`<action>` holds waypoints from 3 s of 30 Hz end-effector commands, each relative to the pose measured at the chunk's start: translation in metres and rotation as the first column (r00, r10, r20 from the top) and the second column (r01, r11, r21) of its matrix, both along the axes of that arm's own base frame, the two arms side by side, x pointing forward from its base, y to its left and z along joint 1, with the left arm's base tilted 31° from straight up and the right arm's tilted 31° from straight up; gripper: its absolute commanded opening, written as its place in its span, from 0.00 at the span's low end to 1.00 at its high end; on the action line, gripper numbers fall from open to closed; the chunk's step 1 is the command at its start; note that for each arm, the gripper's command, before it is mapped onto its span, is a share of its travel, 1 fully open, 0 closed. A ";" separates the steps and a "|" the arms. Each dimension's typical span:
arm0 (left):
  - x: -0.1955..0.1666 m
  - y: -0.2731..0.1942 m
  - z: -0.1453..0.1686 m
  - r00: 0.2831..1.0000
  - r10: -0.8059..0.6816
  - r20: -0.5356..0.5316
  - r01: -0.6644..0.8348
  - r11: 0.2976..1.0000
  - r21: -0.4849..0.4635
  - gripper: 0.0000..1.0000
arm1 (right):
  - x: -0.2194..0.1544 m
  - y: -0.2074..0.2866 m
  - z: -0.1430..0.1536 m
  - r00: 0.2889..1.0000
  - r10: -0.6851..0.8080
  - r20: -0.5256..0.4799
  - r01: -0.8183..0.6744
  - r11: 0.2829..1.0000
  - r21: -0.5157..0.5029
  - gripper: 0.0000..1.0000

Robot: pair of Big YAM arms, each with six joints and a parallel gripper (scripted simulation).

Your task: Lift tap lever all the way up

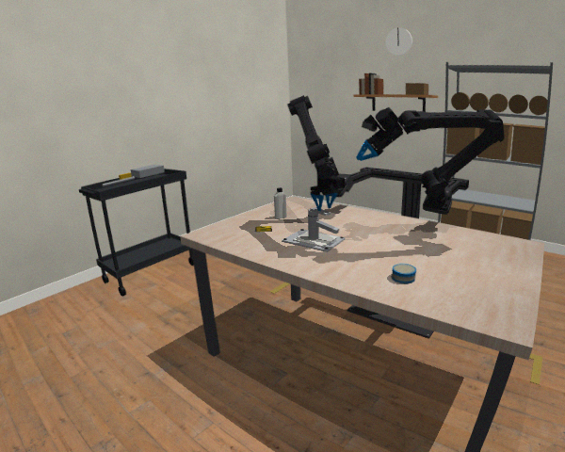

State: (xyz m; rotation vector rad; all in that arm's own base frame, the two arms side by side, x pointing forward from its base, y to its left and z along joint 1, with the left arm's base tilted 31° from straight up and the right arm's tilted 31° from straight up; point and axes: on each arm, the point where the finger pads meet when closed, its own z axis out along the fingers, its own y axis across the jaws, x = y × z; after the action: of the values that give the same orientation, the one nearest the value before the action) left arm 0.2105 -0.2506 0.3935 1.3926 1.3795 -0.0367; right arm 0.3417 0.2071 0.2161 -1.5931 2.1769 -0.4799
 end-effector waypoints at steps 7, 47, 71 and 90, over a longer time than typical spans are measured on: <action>-0.050 -0.009 -0.008 0.997 0.080 -0.017 -0.082 0.975 -0.207 1.00 | -0.007 0.007 0.008 1.000 0.029 0.010 -0.029 1.000 0.000 0.56; -0.130 -0.002 -0.025 0.972 0.224 -0.077 -0.232 0.838 -0.493 1.00 | 0.010 0.002 0.000 1.000 0.013 0.026 -0.014 1.000 0.012 0.49; -0.130 -0.002 -0.026 0.972 0.224 -0.071 -0.230 0.844 -0.485 1.00 | 0.005 0.004 -0.014 0.999 0.026 0.023 -0.027 1.000 0.015 0.17; -0.130 -0.002 -0.026 0.972 0.224 -0.071 -0.230 0.844 -0.485 1.00 | -0.012 -0.016 0.006 0.964 0.195 0.179 -0.245 0.914 0.324 0.27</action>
State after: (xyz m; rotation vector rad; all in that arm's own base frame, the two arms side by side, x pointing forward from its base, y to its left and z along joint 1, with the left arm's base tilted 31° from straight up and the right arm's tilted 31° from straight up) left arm 0.0799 -0.2526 0.3487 0.8513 1.3989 -0.1749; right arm 0.3366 0.1980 0.2138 -1.5402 1.8677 -0.1487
